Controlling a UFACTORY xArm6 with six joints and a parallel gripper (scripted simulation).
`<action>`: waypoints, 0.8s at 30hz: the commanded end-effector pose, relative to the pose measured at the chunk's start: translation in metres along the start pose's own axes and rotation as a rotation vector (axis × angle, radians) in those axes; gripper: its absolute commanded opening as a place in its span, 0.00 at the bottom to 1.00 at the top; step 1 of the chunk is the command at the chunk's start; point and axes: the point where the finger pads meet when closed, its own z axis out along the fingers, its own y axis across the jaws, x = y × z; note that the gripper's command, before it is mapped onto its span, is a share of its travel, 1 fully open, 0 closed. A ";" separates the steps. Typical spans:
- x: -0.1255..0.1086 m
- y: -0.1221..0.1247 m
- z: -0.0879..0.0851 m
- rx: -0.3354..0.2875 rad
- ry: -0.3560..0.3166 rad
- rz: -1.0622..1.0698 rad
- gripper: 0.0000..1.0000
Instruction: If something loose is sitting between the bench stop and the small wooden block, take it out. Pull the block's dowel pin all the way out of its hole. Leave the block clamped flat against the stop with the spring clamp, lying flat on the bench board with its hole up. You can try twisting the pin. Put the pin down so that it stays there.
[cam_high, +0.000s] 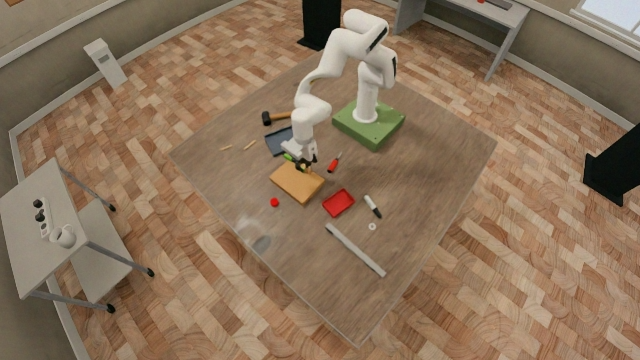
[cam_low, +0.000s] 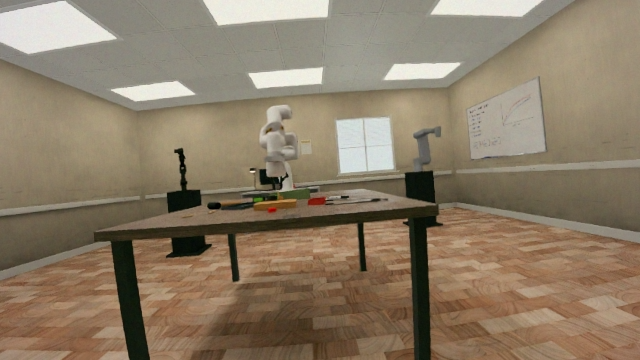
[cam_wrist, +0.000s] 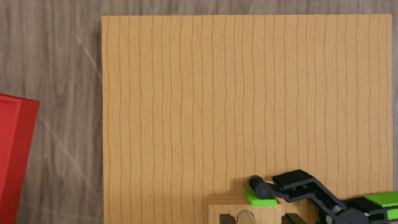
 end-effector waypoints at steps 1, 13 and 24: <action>0.002 0.000 0.000 0.000 0.006 0.000 0.28; 0.002 0.000 0.008 0.000 0.006 0.000 0.28; 0.002 0.000 0.018 0.000 0.006 0.000 0.28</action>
